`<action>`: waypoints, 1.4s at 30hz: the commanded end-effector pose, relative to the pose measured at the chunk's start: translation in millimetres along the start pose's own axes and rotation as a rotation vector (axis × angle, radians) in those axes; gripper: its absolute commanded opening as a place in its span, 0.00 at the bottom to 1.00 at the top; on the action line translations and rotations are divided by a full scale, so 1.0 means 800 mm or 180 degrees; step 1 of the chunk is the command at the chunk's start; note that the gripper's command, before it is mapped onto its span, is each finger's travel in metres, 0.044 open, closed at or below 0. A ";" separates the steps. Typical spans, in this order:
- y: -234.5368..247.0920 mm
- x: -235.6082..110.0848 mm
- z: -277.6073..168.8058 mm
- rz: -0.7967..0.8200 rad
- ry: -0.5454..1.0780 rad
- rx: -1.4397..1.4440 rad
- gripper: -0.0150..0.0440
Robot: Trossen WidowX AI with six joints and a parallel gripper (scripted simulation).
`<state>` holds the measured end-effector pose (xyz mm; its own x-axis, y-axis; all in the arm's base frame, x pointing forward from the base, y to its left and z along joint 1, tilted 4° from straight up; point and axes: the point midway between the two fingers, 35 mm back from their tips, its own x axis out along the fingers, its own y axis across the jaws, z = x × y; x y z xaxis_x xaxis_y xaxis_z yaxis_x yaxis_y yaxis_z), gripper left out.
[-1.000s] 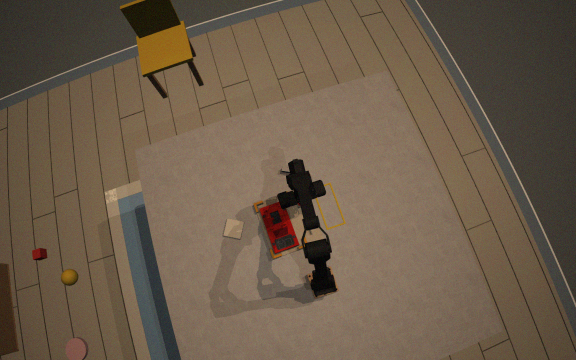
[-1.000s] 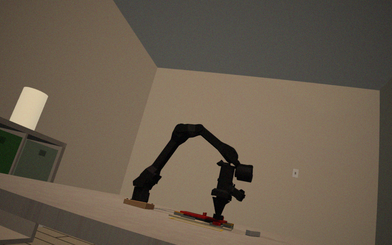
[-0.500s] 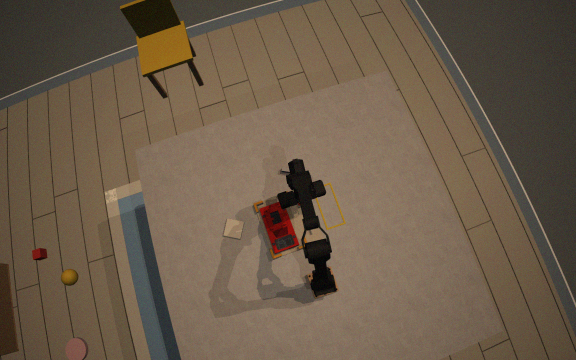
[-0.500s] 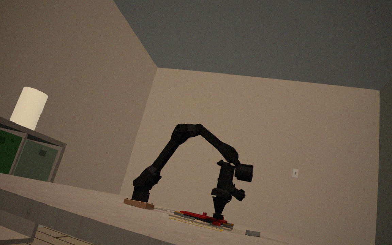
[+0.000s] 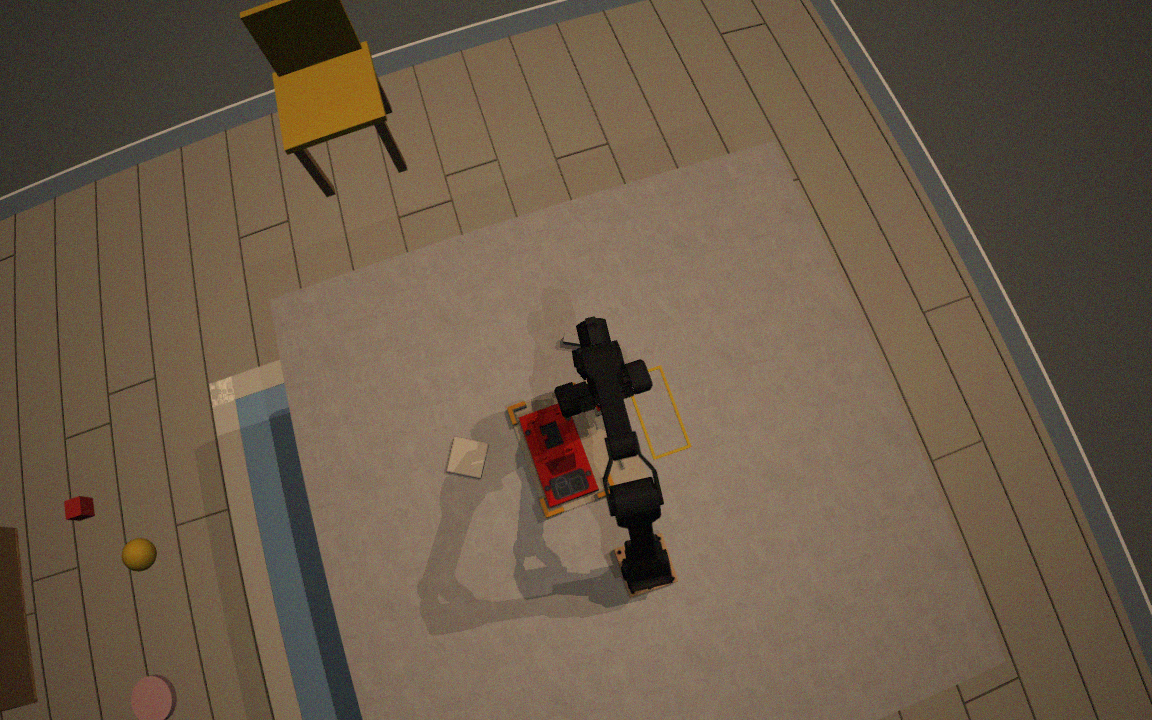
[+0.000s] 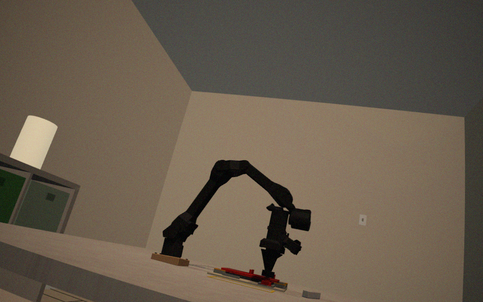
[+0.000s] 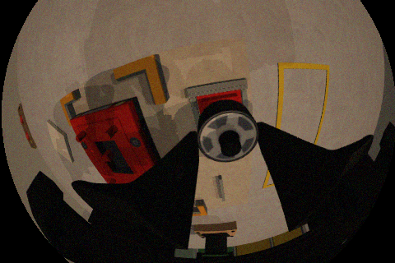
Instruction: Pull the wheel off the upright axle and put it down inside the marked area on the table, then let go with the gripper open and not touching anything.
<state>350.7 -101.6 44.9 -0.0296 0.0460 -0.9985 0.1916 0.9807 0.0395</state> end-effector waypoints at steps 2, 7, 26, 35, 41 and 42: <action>0.000 -0.007 0.001 0.0000 -0.0025 -0.0001 0.25; 0.000 -0.009 0.001 0.0001 -0.0026 -0.0001 0.25; 0.000 -0.017 0.001 0.0003 -0.0028 0.0001 0.25; 0.000 -0.021 0.001 0.0004 -0.0029 0.0001 0.25; 0.000 -0.023 0.001 0.0004 -0.0030 0.0002 0.25; 0.000 -0.024 0.001 0.0004 -0.0030 0.0002 0.25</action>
<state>350.9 -102.2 56.6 -0.0338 0.0486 -0.9982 0.1936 0.9802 0.0412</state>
